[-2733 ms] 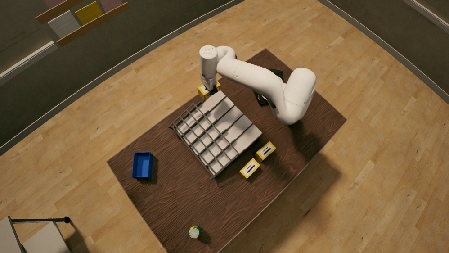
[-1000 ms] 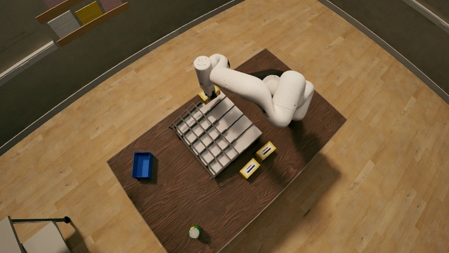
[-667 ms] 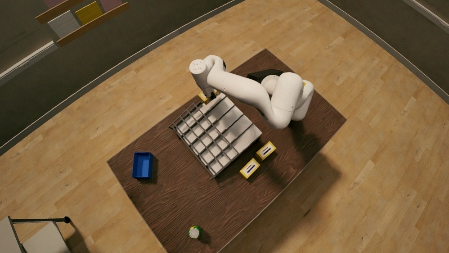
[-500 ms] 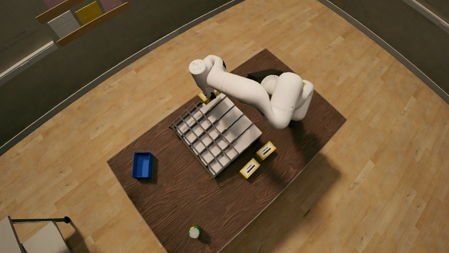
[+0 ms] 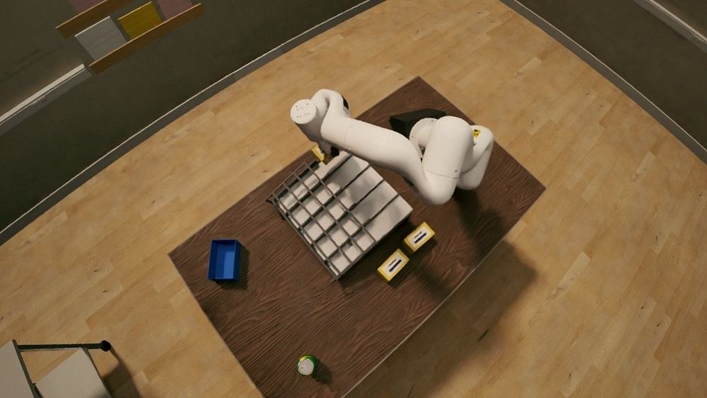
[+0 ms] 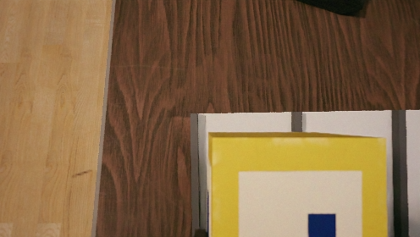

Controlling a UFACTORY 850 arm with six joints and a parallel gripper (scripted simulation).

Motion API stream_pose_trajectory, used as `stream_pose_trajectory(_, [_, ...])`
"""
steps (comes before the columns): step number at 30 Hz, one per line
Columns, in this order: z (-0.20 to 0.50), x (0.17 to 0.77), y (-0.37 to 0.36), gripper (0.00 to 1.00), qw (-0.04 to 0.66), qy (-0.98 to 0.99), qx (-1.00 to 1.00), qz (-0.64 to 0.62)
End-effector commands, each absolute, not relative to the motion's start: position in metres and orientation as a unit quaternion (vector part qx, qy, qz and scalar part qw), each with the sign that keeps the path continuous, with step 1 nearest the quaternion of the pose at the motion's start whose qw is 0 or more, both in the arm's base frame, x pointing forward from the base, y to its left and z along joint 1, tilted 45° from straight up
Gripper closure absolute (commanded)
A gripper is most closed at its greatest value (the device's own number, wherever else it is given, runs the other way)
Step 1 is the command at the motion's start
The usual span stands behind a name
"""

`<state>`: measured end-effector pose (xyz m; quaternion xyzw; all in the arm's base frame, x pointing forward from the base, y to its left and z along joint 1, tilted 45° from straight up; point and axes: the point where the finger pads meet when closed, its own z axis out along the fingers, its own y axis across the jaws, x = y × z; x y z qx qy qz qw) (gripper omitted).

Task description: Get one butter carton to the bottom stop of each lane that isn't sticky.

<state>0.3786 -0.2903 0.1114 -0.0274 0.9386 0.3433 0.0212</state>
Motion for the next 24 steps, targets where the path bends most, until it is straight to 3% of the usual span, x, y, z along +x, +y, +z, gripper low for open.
stream_pose_trajectory(1, [0.112, 0.379, -0.291, 1.00, 0.021, 0.939, -0.028, 0.343])
stream_pose_trajectory(24, [0.074, 0.380, -0.259, 1.00, 0.020, 0.939, -0.028, 0.342])
